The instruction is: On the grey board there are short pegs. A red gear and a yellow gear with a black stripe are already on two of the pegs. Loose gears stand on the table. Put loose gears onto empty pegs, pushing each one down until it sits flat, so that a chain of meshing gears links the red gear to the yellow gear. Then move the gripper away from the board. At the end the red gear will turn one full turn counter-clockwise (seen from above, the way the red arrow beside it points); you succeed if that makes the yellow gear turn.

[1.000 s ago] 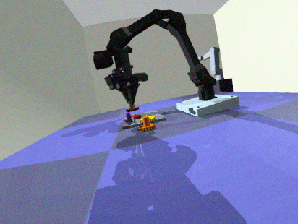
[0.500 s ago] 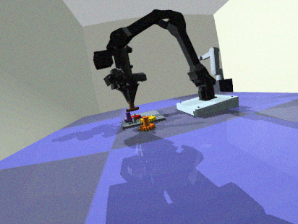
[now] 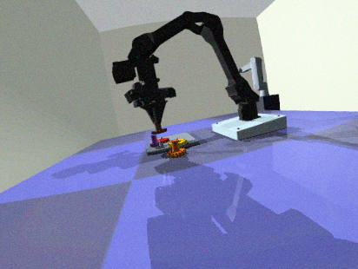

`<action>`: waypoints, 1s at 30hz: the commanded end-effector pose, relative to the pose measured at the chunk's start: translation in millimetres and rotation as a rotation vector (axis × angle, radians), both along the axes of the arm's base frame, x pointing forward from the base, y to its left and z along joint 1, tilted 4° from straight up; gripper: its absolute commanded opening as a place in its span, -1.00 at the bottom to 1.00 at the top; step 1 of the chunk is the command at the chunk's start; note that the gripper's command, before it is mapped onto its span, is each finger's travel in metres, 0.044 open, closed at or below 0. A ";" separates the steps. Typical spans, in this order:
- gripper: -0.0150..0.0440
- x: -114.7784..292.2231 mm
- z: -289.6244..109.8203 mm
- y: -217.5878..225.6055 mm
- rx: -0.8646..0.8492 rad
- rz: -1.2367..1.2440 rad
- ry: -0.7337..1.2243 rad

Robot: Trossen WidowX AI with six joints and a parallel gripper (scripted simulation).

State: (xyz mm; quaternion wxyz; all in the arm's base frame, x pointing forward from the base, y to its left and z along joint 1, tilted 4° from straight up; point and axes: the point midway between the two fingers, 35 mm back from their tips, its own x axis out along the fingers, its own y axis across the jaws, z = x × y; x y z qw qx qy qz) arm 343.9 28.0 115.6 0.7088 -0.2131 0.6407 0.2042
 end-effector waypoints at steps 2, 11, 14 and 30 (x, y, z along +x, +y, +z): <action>-0.49 2.0 -0.5 1.0 0.004 0.008 -0.007; -0.49 2.5 -12.8 1.4 -0.007 0.125 -0.009; -0.49 3.0 -17.5 1.2 -0.009 0.140 -0.009; -0.49 5.9 -41.3 2.0 0.014 -0.088 -0.005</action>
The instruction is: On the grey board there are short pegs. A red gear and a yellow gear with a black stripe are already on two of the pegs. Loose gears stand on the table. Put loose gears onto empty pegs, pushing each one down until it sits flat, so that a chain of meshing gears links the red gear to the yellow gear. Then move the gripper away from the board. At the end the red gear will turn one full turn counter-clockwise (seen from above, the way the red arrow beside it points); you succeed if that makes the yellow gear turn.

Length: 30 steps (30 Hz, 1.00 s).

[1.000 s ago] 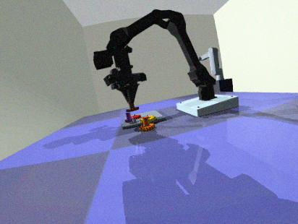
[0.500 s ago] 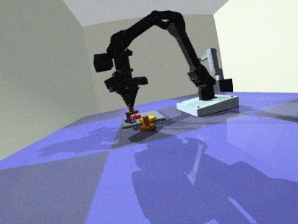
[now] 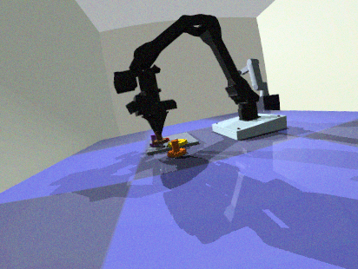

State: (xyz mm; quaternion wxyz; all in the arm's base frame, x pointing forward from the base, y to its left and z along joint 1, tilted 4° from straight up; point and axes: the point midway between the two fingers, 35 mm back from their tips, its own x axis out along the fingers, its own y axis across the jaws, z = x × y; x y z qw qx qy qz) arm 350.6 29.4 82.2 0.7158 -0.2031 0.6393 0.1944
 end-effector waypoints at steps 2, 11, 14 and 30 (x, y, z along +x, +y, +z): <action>-0.49 -0.7 -10.7 0.5 0.013 -0.099 0.007; -0.49 -0.6 -7.2 -0.6 0.020 -0.163 0.009; -0.49 -0.2 -7.4 -0.1 0.015 -0.112 0.008; -0.49 -1.2 -9.8 -0.1 -0.017 0.193 0.002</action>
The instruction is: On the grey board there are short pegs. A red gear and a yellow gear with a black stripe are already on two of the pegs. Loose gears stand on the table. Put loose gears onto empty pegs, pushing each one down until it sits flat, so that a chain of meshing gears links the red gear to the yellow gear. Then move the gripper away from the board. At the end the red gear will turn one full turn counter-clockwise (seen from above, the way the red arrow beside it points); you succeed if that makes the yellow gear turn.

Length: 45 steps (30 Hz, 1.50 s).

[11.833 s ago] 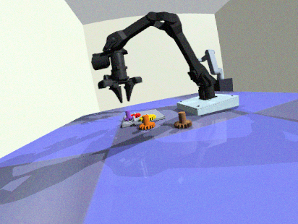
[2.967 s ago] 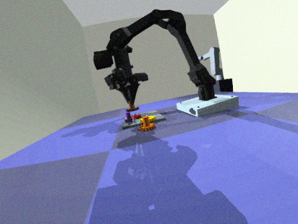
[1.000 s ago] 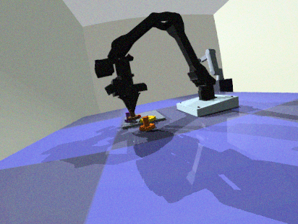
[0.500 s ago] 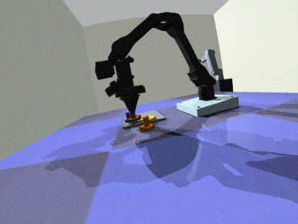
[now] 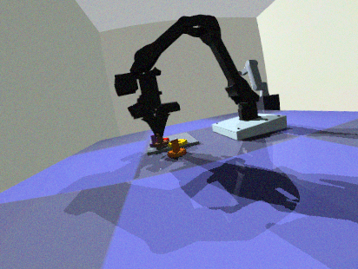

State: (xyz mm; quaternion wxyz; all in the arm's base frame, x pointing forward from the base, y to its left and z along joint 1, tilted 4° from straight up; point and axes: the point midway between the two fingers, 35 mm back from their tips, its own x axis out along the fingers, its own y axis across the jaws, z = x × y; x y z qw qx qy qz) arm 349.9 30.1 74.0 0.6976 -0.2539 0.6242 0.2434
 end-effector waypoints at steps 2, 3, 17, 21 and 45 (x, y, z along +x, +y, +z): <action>-0.49 -0.1 -1.9 -0.8 -0.006 0.047 0.000; -0.49 0.1 -2.0 -0.8 -0.006 0.043 0.000; -0.49 -0.1 -4.2 0.1 0.020 -0.205 0.005; -0.49 -0.2 -4.7 -0.6 0.028 -0.283 0.007; -0.02 -4.8 38.1 -1.9 0.014 -0.154 0.004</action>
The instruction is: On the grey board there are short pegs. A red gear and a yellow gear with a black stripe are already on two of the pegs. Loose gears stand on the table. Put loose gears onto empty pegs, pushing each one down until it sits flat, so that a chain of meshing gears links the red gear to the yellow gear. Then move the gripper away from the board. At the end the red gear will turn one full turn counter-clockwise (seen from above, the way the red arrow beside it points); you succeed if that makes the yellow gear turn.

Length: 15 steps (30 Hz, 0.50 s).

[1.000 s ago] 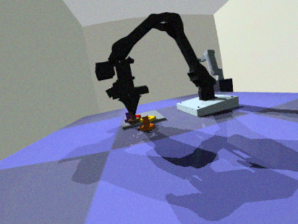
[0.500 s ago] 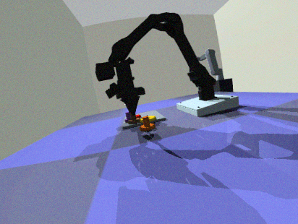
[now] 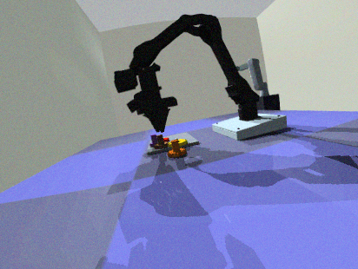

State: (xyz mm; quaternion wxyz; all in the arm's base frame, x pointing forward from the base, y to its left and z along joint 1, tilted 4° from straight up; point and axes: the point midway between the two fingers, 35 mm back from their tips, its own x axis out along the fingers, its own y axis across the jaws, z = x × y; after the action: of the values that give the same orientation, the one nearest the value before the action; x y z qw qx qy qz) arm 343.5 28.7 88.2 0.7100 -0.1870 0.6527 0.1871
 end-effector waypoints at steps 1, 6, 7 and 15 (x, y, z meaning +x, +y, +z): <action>-0.02 0.8 28.2 -0.6 -0.003 0.034 -0.025; 0.16 -0.4 32.9 -0.5 -0.001 0.024 -0.023; 0.25 -2.7 46.7 -0.8 -0.001 0.024 -0.023; 0.96 -8.6 71.5 -1.7 -0.001 0.024 -0.023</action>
State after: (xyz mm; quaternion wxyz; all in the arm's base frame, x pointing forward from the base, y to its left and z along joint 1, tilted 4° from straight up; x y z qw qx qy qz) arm 335.9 27.3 157.2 0.7173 -0.1979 0.6395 0.1933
